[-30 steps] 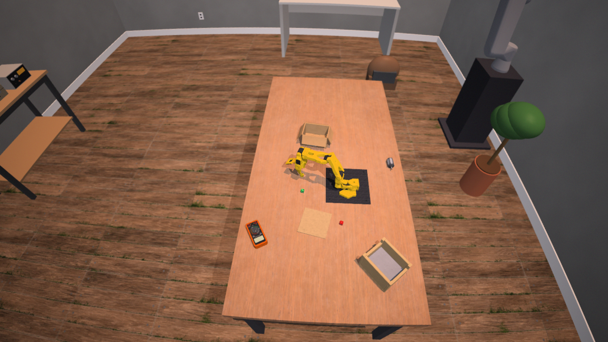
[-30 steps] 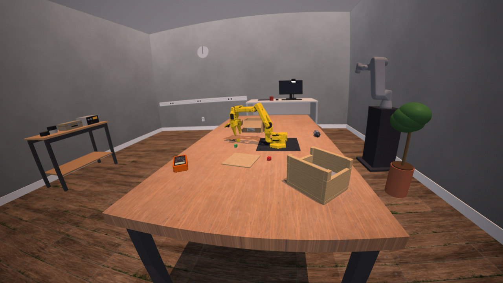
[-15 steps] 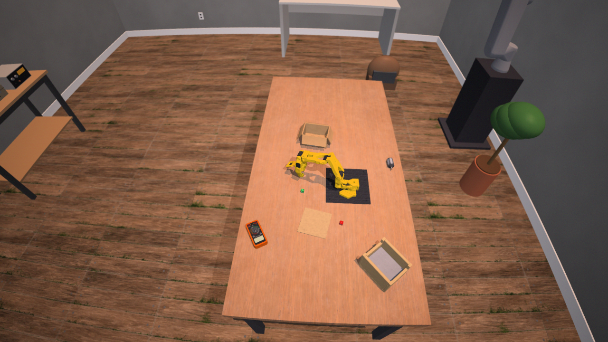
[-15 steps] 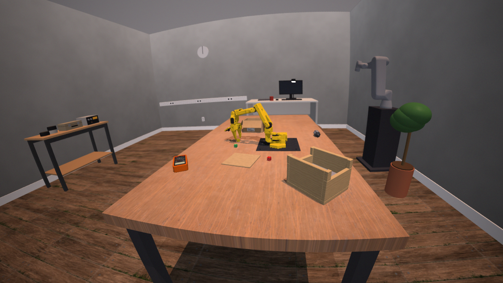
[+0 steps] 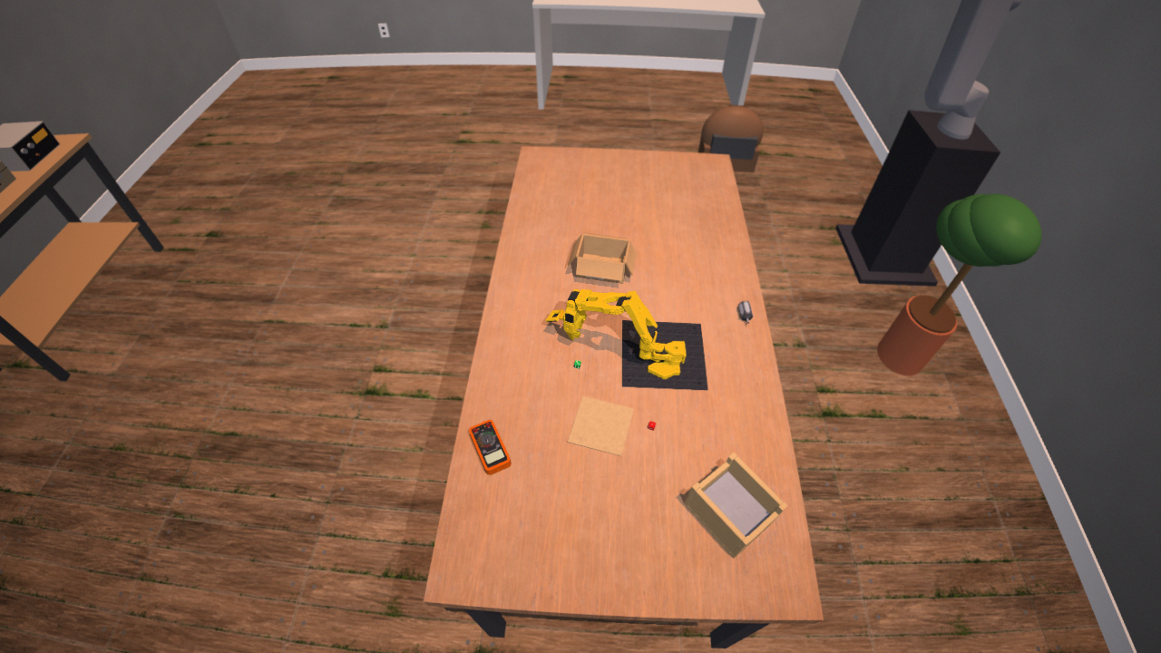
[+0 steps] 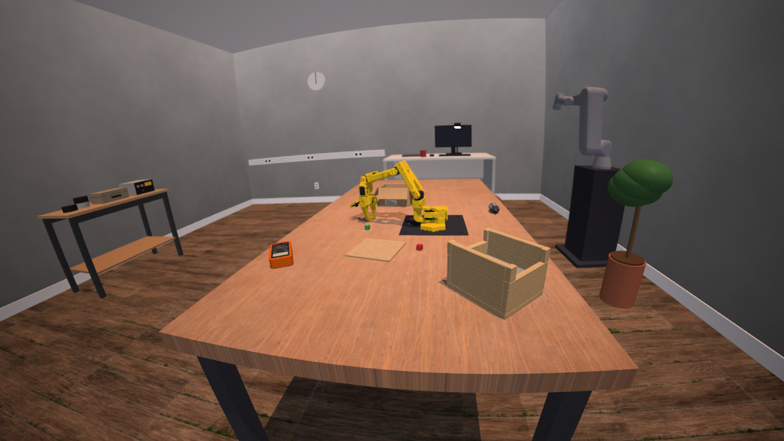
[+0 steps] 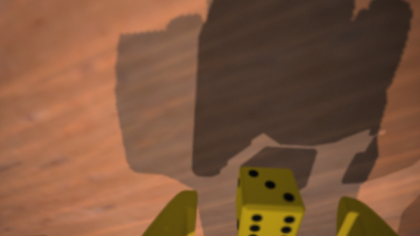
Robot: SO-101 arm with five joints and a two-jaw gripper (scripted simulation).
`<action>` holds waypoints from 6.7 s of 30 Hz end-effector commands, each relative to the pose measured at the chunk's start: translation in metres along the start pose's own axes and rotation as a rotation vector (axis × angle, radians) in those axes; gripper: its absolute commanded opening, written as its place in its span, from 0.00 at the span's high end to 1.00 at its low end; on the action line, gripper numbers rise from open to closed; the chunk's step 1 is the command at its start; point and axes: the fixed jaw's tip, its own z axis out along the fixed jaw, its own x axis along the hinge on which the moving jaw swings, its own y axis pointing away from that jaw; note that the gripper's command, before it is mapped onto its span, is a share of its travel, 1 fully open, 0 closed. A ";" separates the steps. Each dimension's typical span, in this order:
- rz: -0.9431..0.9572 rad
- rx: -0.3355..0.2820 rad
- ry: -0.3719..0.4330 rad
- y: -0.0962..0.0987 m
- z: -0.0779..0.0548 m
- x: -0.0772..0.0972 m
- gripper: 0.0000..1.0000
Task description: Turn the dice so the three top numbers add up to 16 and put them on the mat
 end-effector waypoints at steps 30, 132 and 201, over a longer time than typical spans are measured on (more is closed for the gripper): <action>0.000 0.002 0.030 -0.005 0.007 0.005 0.86; -0.046 0.002 0.026 0.006 -0.042 0.004 1.00; -1.279 -0.065 -0.071 0.237 -0.034 0.197 1.00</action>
